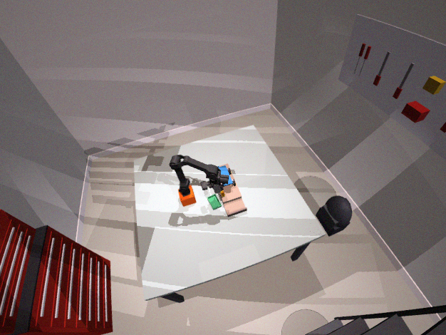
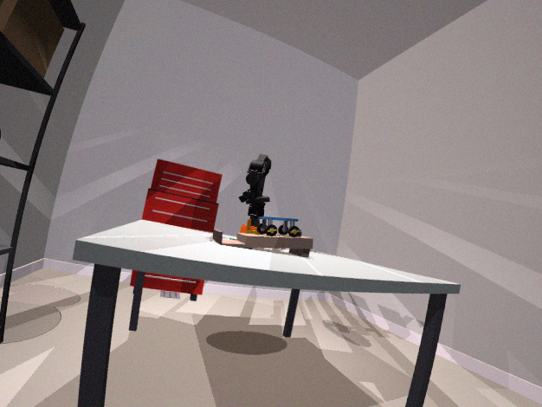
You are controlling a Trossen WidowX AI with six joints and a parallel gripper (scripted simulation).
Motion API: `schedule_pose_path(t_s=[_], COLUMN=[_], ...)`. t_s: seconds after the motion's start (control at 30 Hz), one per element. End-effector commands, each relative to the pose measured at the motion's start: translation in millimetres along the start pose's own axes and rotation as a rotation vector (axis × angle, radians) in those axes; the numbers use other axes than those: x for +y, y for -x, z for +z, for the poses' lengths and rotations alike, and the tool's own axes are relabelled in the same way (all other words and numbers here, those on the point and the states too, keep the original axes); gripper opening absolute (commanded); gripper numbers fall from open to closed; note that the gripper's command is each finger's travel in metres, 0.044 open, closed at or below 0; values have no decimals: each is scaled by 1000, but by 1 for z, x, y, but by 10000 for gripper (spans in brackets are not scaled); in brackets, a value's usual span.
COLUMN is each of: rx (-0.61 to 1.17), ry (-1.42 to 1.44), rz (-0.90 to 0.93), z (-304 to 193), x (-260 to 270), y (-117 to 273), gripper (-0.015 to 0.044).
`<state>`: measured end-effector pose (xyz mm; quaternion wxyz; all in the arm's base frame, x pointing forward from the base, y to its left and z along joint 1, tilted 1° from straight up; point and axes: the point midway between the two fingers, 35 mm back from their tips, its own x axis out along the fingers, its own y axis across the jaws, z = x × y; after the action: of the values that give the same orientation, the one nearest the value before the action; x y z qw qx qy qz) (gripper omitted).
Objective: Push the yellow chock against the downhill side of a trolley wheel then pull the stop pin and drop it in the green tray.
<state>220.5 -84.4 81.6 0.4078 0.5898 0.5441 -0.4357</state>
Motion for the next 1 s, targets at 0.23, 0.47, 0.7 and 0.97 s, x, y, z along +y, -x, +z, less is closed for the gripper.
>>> schedule_pose_path(t_s=[0.23, 0.47, 0.7, 0.97], rx=[-6, -11, -53, -101], ry=[1, -19, -214, -451], rz=[-5, -4, 10, 31], z=[45, 51, 49, 47], x=[-2, -3, -3, -4], y=[6, 6, 6, 5], gripper=[0, 0, 0, 0])
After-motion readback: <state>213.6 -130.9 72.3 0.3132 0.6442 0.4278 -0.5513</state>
